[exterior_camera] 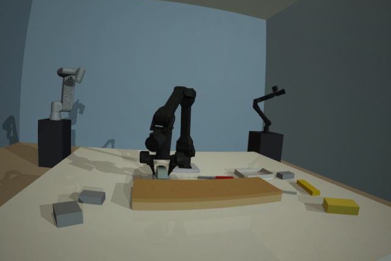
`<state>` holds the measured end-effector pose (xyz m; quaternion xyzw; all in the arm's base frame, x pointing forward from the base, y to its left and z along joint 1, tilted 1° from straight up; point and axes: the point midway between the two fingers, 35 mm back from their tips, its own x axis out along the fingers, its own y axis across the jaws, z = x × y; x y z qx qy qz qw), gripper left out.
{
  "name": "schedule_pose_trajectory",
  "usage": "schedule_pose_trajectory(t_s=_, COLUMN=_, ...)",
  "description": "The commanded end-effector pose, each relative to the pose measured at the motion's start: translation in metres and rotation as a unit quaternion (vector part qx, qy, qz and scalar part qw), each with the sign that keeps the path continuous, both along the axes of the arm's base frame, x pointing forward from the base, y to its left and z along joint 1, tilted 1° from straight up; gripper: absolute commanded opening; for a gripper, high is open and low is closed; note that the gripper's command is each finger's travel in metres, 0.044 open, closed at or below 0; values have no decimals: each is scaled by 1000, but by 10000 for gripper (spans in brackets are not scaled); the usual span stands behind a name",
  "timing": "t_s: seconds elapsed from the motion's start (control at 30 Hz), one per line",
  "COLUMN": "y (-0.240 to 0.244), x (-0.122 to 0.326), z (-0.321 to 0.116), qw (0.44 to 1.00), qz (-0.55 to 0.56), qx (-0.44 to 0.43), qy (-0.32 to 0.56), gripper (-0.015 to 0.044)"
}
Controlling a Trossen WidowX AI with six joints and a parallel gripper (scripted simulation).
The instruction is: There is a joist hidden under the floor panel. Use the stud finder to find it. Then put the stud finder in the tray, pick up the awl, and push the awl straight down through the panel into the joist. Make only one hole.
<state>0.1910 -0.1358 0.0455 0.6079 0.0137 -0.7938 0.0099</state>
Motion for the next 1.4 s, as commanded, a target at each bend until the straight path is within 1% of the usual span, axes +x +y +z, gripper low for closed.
schedule_pose_trajectory(t_s=0.0, y=1, x=1, z=-1, qw=1000, qz=-3, qx=1, qy=-2, gripper=262)
schedule_pose_trajectory(t_s=0.5, y=1, x=1, z=-1, qw=1000, qz=-3, qx=1, qy=-2, gripper=162)
schedule_pose_trajectory(t_s=0.7, y=-1, x=3, z=17, qw=1000, qz=-3, qx=1, qy=-2, gripper=4)
schedule_pose_trajectory(t_s=1.2, y=-1, x=0, z=98, qw=1000, qz=-3, qx=1, qy=-2, gripper=0)
schedule_pose_trajectory(t_s=1.37, y=-1, x=0, z=102, qw=1000, qz=5, qx=4, qy=-4, gripper=0)
